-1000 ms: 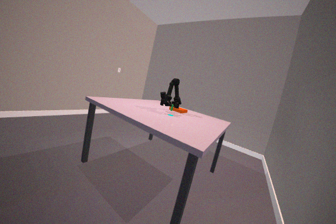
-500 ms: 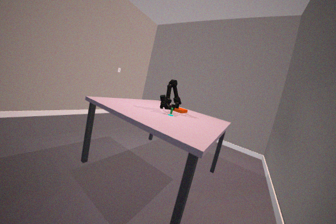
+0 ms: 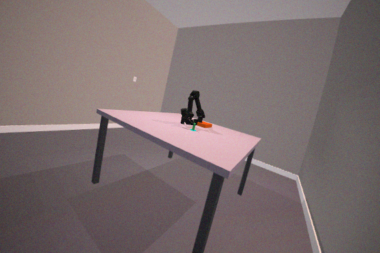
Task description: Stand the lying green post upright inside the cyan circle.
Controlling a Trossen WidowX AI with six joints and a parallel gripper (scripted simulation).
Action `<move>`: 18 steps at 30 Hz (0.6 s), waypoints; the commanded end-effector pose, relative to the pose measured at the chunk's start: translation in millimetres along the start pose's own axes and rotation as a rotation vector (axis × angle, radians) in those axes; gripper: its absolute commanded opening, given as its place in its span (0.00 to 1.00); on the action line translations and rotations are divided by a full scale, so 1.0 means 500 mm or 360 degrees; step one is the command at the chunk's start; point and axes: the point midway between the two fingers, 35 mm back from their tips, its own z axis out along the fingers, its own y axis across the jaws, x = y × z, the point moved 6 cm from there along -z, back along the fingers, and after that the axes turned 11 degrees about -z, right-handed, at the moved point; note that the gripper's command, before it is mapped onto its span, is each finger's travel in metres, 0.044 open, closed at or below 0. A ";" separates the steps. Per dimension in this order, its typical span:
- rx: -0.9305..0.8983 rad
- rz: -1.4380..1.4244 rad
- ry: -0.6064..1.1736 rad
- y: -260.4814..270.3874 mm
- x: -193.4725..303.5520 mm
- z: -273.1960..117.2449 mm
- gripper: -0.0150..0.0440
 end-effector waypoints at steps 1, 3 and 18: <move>0.0002 -0.0004 0.0000 -0.001 0.000 0.000 0.43; 0.0002 -0.0004 0.0000 -0.001 0.000 0.000 0.51; 0.0001 -0.0006 -0.0001 -0.014 -0.031 -0.001 0.93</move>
